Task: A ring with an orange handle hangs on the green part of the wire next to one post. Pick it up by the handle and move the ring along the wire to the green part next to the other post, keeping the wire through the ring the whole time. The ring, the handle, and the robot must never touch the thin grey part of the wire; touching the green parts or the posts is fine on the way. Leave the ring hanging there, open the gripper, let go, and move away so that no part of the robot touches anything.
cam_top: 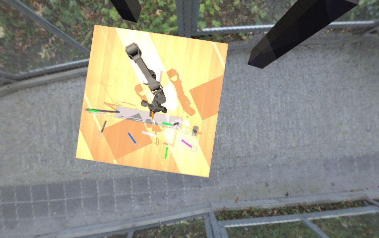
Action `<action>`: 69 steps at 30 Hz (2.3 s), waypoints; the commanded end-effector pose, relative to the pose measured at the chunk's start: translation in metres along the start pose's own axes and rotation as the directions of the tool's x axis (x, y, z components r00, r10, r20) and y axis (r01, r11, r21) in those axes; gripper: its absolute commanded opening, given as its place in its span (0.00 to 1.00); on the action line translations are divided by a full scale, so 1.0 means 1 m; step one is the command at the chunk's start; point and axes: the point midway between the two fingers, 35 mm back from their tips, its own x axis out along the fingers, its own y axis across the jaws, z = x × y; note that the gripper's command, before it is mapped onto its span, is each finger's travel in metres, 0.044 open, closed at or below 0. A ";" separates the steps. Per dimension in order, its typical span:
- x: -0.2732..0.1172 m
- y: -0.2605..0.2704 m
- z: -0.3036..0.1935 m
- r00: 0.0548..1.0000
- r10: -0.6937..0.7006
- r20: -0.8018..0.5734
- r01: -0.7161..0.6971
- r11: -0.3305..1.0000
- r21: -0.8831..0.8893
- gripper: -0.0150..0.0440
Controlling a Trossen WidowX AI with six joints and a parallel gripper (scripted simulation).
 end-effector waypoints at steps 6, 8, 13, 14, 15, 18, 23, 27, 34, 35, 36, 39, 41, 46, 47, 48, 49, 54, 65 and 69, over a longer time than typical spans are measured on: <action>-0.006 0.031 0.007 0.997 0.082 -0.011 -0.079 0.980 0.180 0.00; -0.007 0.037 0.008 0.995 0.098 -0.012 -0.093 0.972 0.214 0.00; -0.011 0.053 0.013 0.990 0.138 -0.013 -0.128 0.946 0.297 0.00; -0.012 0.056 0.014 0.990 0.143 -0.012 -0.133 0.942 0.308 0.00; -0.013 0.058 0.015 0.989 0.148 -0.012 -0.137 0.938 0.319 0.00; -0.015 0.064 0.017 0.987 0.163 -0.011 -0.149 0.925 0.348 0.00; -0.018 0.074 0.022 0.983 0.183 -0.009 -0.165 0.907 0.388 0.00; -0.020 0.079 0.024 0.982 0.191 -0.008 -0.172 0.898 0.405 0.00; -0.023 0.087 0.028 0.980 0.198 -0.006 -0.178 0.890 0.419 0.00; -0.023 0.088 0.028 0.980 0.199 -0.006 -0.178 0.890 0.421 0.00; -0.023 0.089 0.029 0.980 0.199 -0.006 -0.178 0.889 0.422 0.00; -0.024 0.092 0.030 0.980 0.200 -0.005 -0.179 0.888 0.424 0.00; -0.025 0.094 0.031 0.980 0.201 -0.005 -0.180 0.887 0.425 0.00; -0.026 0.098 0.033 0.980 0.201 -0.004 -0.180 0.887 0.426 0.00; -0.027 0.099 0.034 0.979 0.201 -0.004 -0.180 0.886 0.426 0.00; -0.027 0.100 0.034 0.979 0.201 -0.004 -0.180 0.886 0.426 0.00; -0.027 0.101 0.035 0.979 0.201 -0.004 -0.180 0.886 0.427 0.00; -0.029 0.105 0.037 0.979 0.202 -0.004 -0.181 0.886 0.427 0.00; -0.032 0.114 0.041 0.979 0.201 -0.003 -0.181 0.886 0.428 0.00; -0.033 0.116 0.042 0.979 0.201 -0.002 -0.181 0.886 0.428 0.00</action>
